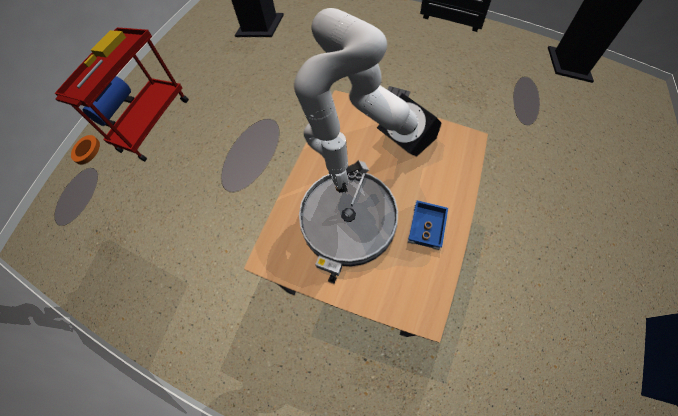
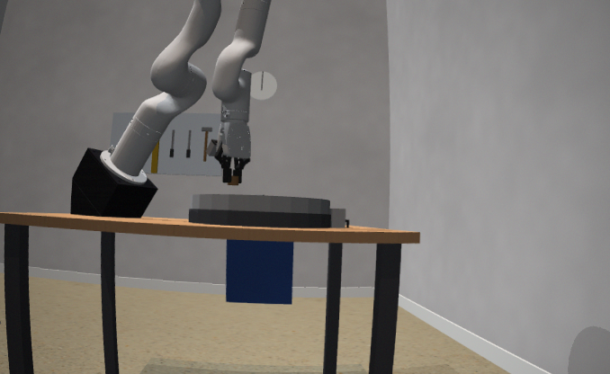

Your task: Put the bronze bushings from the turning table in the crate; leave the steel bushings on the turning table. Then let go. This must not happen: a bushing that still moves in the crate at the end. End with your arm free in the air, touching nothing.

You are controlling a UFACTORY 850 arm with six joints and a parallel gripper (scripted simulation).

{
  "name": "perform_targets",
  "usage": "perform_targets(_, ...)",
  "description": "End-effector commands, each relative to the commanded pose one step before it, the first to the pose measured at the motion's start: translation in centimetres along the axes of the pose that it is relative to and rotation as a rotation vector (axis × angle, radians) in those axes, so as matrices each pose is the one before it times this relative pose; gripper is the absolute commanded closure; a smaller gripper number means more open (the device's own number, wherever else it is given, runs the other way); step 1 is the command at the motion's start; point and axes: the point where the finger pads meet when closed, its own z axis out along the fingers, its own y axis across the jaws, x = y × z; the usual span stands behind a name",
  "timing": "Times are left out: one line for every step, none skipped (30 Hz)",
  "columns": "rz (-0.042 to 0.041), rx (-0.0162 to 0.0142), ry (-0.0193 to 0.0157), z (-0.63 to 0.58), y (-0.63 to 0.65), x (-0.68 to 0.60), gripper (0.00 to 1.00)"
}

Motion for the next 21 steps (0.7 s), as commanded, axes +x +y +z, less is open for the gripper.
perform_targets(0.03780,0.01791,-0.01180,0.064,0.671,0.615,1.00)
perform_targets(0.00000,0.00000,0.00000,0.000,0.000,0.000,1.00)
perform_targets(0.01195,0.00008,-0.00011,0.014,0.166,0.219,1.00)
perform_targets(0.01214,0.00039,-0.00002,0.012,0.156,0.229,1.00)
perform_targets(0.01231,0.00072,0.00007,0.010,0.145,0.239,1.00)
perform_targets(0.01247,0.00106,0.00017,0.008,0.133,0.248,1.00)
perform_targets(0.01261,0.00142,0.00028,0.006,0.121,0.258,1.00)
perform_targets(0.01414,0.00119,0.00026,0.008,0.145,0.285,1.00)
perform_targets(0.02213,-0.00166,-0.00029,0.025,0.333,0.401,1.00)
perform_targets(0.02229,-0.00102,-0.00020,0.019,0.303,0.419,1.00)
perform_targets(0.02241,-0.00036,-0.00013,0.012,0.270,0.436,1.00)
perform_targets(0.02250,0.00033,-0.00008,0.006,0.236,0.451,1.00)
perform_targets(0.02255,0.00104,-0.00006,-0.001,0.200,0.464,1.00)
perform_targets(0.02257,0.00176,-0.00007,-0.008,0.163,0.476,1.00)
perform_targets(0.02978,-0.00114,-0.00003,-0.005,0.367,0.599,1.00)
perform_targets(0.03060,-0.00071,-0.00008,-0.016,0.340,0.634,1.00)
perform_targets(0.03050,0.00015,-0.00023,-0.030,0.281,0.650,1.00)
perform_targets(0.00000,0.00000,0.00000,0.000,0.000,0.000,1.00)
perform_targets(0.00000,0.00000,0.00000,0.000,0.000,0.000,1.00)
perform_targets(0.03034,0.00101,-0.00044,-0.044,0.221,0.662,1.00)
perform_targets(0.03231,0.00093,-0.00030,-0.038,0.220,0.706,1.00)
